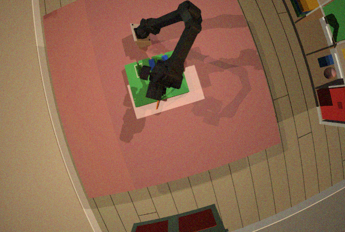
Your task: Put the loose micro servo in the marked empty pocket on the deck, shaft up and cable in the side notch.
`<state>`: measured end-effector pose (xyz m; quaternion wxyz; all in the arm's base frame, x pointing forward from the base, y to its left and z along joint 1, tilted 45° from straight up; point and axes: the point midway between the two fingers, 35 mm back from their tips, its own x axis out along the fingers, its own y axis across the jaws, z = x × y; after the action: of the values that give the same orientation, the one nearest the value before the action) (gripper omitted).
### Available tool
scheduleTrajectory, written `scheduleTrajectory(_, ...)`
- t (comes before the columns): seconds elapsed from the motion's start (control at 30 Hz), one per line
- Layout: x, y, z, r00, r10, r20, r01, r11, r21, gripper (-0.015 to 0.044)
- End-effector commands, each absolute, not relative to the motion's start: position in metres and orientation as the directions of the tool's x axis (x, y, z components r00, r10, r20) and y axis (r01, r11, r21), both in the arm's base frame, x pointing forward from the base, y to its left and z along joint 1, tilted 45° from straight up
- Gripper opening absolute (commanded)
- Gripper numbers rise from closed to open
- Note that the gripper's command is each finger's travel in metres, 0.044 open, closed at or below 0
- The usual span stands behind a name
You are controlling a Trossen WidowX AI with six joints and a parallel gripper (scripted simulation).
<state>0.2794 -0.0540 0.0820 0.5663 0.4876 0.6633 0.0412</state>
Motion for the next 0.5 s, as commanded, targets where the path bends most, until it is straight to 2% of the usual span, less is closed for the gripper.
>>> scheduleTrajectory(0.0,0.277,-0.071,0.066,0.116,0.689,-0.716,0.603,0.524,0.602,0.0)
scheduleTrajectory(0.47,0.269,-0.128,0.011,0.117,0.686,-0.719,0.603,0.526,0.6,0.0)
